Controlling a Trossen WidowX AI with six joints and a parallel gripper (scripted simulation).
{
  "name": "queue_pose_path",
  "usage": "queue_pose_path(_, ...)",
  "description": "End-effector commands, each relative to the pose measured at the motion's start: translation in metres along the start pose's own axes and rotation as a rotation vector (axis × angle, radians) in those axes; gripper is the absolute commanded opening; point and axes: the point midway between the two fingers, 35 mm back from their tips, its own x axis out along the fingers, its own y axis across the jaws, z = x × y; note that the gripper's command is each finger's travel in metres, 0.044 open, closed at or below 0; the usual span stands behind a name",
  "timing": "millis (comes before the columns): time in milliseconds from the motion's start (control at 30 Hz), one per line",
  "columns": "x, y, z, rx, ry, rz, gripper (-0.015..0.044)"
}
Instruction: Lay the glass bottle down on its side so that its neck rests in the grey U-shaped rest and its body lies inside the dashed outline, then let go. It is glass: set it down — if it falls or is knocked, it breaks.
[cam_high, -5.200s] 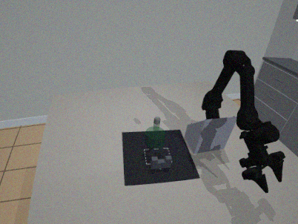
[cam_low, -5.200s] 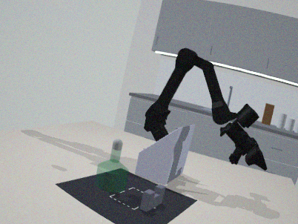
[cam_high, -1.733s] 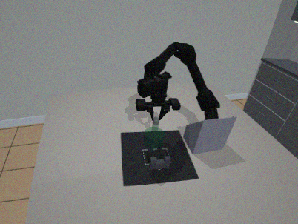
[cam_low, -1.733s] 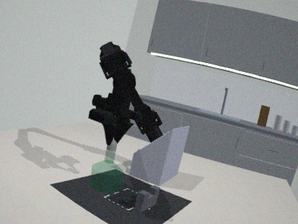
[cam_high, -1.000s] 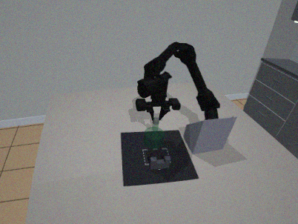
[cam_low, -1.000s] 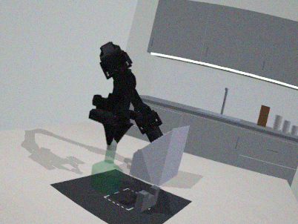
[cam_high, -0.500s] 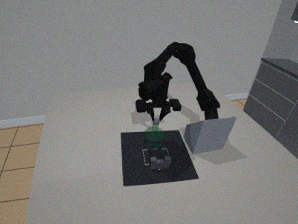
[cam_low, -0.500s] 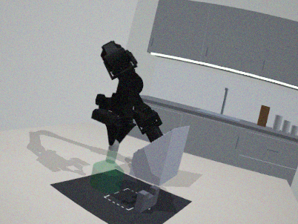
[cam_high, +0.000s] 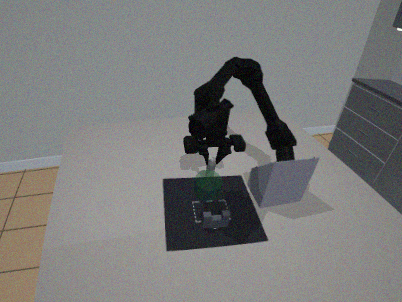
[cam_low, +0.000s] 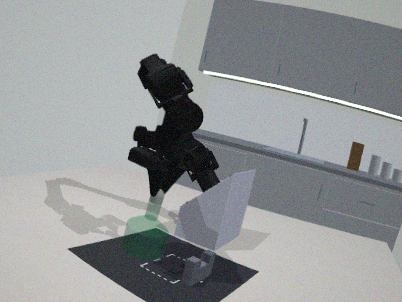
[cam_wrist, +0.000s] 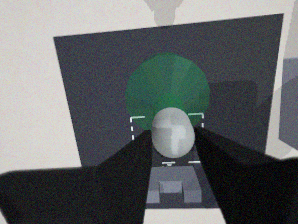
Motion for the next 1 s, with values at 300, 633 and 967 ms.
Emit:
queue_pose_path(300, -0.004, 0.000, -0.016, -0.002, -0.009, 0.000, 0.0119)
queue_pose_path(633, -0.005, 0.000, -0.025, -0.007, -0.028, 0.001, 0.0119)
queue_pose_path(967, -0.006, 0.000, -0.035, -0.013, -0.044, 0.002, 0.0119)
